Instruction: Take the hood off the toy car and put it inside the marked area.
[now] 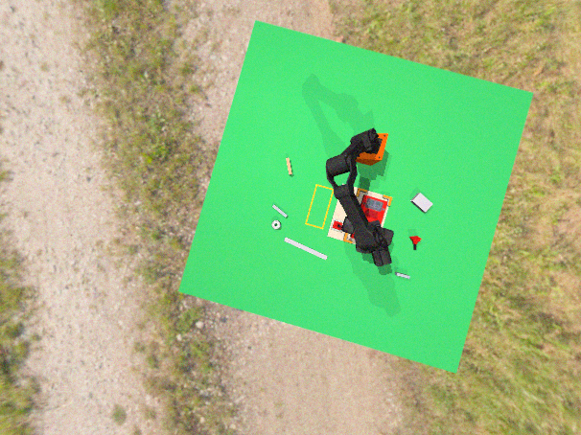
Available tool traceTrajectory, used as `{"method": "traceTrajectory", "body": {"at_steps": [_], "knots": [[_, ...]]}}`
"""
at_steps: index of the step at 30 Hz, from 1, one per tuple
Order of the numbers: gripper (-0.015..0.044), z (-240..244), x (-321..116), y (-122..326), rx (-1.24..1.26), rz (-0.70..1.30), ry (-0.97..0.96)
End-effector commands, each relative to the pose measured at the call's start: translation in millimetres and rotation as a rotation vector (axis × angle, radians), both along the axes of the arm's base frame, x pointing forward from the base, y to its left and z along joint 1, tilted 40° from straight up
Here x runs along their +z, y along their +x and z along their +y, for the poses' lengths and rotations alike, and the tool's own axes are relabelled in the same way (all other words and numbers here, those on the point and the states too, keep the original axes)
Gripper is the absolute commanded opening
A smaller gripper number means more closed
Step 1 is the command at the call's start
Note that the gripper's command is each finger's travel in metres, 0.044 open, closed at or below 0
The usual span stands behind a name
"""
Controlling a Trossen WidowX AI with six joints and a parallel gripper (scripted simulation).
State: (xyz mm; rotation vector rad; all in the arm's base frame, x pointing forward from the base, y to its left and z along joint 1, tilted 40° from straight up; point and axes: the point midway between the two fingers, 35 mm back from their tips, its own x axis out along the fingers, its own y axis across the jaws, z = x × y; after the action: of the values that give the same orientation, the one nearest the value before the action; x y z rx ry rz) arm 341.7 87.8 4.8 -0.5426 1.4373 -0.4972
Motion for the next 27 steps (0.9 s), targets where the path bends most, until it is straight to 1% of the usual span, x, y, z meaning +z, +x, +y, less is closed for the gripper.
{"method": "traceTrajectory", "body": {"at_steps": [1,27], "knots": [[0.0,-11.8,10.7,-0.2,0.007,0.004,-0.004],[0.0,-87.8,76.0,-9.7,0.006,-0.001,-0.002]]}}
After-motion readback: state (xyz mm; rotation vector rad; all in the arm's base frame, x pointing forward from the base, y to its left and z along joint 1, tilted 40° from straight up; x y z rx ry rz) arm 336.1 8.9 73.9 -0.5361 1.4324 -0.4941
